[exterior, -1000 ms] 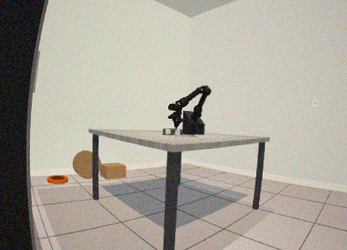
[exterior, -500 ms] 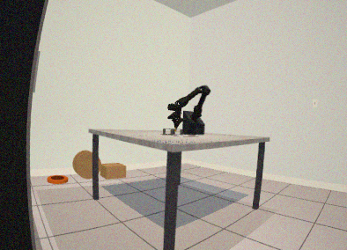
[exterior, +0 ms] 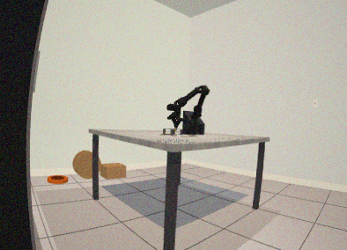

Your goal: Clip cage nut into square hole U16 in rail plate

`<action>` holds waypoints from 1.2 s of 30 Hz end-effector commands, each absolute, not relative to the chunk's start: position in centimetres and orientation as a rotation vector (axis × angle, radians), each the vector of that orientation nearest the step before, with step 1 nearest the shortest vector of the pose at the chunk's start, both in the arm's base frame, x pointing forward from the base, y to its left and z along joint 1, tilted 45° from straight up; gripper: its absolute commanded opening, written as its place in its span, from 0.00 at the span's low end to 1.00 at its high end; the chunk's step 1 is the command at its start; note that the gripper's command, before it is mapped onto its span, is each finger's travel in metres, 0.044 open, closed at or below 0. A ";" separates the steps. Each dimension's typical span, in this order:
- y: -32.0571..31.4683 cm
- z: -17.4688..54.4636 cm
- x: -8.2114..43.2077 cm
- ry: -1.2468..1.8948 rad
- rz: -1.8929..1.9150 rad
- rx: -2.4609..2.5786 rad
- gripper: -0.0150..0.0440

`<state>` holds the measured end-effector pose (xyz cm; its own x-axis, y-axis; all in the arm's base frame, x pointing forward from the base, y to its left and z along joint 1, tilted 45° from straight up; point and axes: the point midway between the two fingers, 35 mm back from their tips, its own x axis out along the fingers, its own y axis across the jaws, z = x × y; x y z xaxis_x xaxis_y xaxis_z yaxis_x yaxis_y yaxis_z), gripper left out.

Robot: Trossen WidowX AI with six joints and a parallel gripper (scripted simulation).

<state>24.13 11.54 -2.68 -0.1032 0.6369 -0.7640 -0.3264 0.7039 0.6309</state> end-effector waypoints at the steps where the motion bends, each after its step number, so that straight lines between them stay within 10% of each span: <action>1: 11.5 -2.7 24.1 1.462 0.838 0.277 0.31; 36: 11.3 -2.9 24.3 1.459 0.890 0.325 0.31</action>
<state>24.25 11.30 -2.90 -0.1259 0.6838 -0.7187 -0.3187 0.6582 0.6820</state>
